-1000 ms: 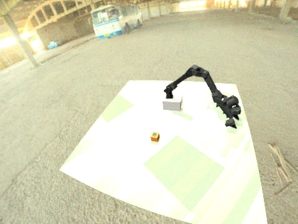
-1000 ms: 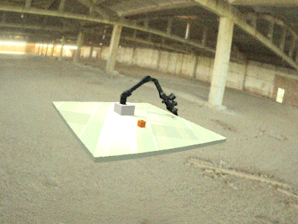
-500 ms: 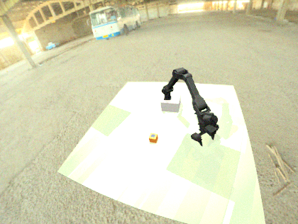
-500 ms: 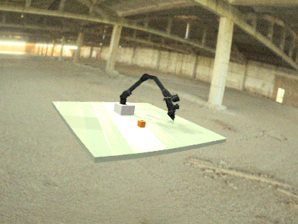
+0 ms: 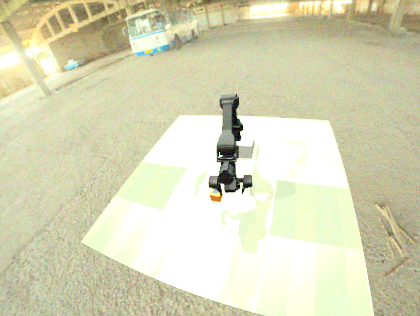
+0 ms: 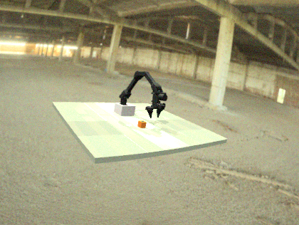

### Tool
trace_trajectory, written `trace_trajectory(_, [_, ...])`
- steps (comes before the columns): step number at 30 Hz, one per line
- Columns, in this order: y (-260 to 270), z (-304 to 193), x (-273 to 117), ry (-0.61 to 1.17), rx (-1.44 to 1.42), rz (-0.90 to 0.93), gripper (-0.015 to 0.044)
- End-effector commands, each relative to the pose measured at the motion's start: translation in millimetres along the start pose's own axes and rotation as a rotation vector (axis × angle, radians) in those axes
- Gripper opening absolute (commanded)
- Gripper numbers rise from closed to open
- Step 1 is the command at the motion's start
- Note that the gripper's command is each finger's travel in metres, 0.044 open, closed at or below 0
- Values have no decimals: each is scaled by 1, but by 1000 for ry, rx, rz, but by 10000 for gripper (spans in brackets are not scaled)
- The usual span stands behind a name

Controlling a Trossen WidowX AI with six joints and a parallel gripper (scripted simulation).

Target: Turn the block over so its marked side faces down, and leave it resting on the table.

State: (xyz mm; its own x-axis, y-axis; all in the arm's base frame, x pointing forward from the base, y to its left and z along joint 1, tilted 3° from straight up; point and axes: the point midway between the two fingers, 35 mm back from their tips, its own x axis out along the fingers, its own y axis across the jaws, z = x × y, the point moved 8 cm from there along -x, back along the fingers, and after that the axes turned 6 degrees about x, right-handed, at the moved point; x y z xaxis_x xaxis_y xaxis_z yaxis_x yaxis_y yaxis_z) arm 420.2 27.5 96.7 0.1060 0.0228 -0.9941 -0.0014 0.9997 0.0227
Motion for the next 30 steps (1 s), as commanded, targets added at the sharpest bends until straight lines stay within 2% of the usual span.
trace_trajectory(1, [-57, -10, -21, 64, 114, -25, 440])
trace_trajectory(3, [-85, -20, -30, 109, 178, -32, 440])
trace_trajectory(9, [-89, -23, -33, 125, 201, -32, 440])
trace_trajectory(14, [-89, -27, 2, 125, 201, -32, 440])
trace_trajectory(30, [-90, -30, 23, 125, 201, -32, 440])
